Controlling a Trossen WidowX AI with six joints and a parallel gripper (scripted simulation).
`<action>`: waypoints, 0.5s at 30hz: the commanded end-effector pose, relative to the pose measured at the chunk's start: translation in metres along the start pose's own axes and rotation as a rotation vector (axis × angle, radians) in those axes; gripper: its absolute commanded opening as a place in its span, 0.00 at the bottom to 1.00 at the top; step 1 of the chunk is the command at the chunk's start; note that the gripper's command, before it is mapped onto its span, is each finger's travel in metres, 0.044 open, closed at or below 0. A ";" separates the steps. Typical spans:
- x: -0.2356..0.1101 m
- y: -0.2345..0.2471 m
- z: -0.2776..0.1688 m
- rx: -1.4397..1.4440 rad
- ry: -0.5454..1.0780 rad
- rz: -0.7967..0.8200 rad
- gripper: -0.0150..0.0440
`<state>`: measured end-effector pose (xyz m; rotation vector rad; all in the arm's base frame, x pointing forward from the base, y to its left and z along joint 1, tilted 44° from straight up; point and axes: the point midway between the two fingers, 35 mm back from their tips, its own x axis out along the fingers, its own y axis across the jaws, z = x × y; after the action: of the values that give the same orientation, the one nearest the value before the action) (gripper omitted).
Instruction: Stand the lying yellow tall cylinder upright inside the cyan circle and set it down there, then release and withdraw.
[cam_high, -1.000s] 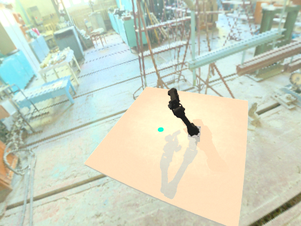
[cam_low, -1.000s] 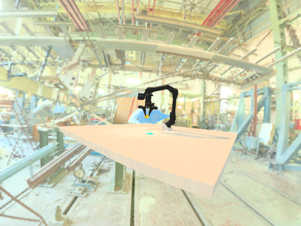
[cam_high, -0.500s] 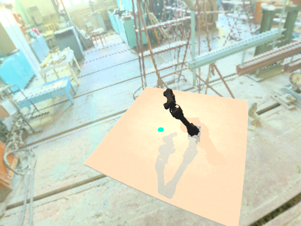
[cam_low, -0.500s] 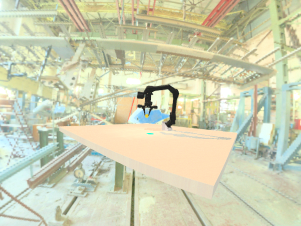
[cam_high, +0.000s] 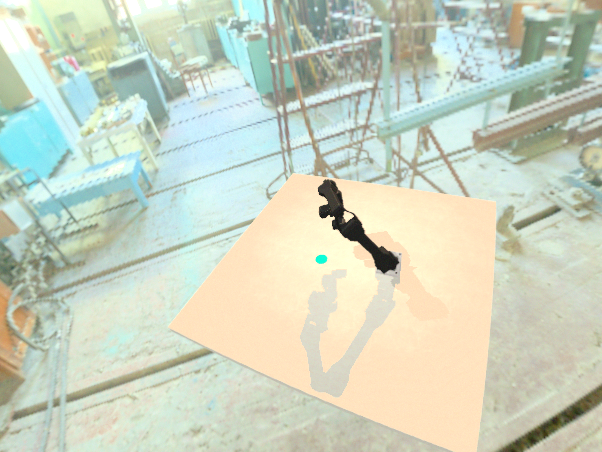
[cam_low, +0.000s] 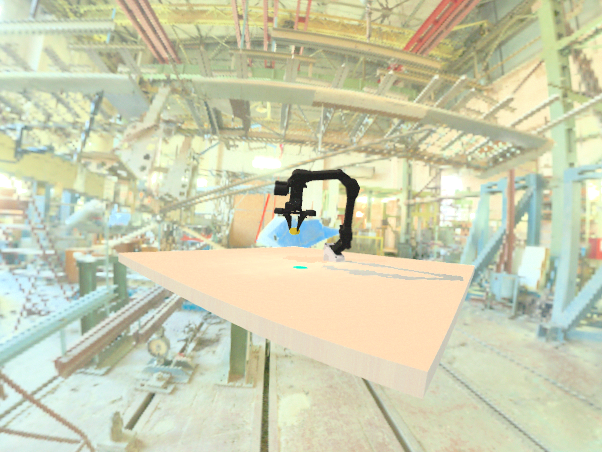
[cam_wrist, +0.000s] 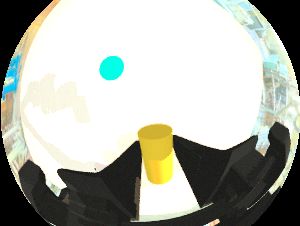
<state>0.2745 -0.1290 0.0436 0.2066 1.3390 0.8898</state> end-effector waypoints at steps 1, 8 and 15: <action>-0.001 0.004 0.010 0.064 -0.006 0.001 0.43; -0.003 0.011 0.027 0.189 -0.008 0.003 0.43; -0.004 0.020 0.043 0.313 -0.009 0.007 0.43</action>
<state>0.3000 -0.1077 0.0649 0.4165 1.4526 0.7115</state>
